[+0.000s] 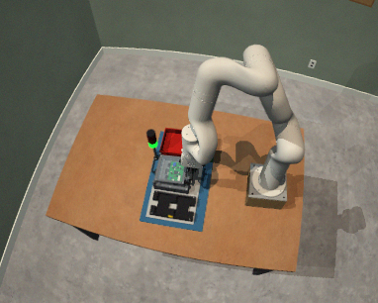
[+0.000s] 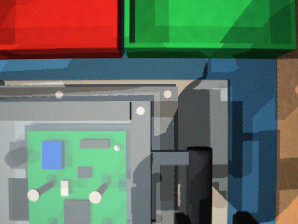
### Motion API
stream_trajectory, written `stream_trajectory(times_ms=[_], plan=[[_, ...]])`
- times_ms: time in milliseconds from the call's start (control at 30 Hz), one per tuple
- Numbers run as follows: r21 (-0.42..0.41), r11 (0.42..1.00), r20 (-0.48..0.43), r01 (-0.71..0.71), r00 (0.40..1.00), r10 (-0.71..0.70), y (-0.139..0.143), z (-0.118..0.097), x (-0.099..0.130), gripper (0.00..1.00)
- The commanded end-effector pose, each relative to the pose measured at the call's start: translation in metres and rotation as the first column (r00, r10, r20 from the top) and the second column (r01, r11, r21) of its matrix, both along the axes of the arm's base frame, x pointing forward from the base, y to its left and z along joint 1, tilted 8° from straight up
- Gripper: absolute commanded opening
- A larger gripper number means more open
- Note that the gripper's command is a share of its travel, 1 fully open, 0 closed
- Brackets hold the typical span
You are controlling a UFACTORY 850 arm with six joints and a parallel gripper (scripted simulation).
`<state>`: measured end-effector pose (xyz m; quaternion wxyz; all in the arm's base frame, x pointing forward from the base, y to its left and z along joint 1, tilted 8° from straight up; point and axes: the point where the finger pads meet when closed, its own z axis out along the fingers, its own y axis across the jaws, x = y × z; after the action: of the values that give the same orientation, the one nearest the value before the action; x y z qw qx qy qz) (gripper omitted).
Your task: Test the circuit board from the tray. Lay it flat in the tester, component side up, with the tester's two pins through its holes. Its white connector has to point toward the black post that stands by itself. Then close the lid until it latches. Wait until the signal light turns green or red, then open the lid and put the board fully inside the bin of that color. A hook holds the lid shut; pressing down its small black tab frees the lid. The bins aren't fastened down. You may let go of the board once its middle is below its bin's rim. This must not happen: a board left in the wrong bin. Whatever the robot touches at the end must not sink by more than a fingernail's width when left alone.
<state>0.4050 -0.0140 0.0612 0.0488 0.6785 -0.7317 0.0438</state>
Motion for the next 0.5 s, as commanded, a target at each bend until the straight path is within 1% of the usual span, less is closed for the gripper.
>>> stream_trajectory(times_ms=[0, 267, 467], plan=[[0.000, 1.000, 0.002, 0.000, 1.000, 0.000, 0.000, -0.002, 0.001, 0.28], [0.000, 1.000, 0.002, 0.000, 1.000, 0.000, -0.001, -0.011, 0.001, 0.28], [0.000, 1.000, 0.002, 0.000, 1.000, 0.000, -0.002, -0.014, 0.001, 0.28]])
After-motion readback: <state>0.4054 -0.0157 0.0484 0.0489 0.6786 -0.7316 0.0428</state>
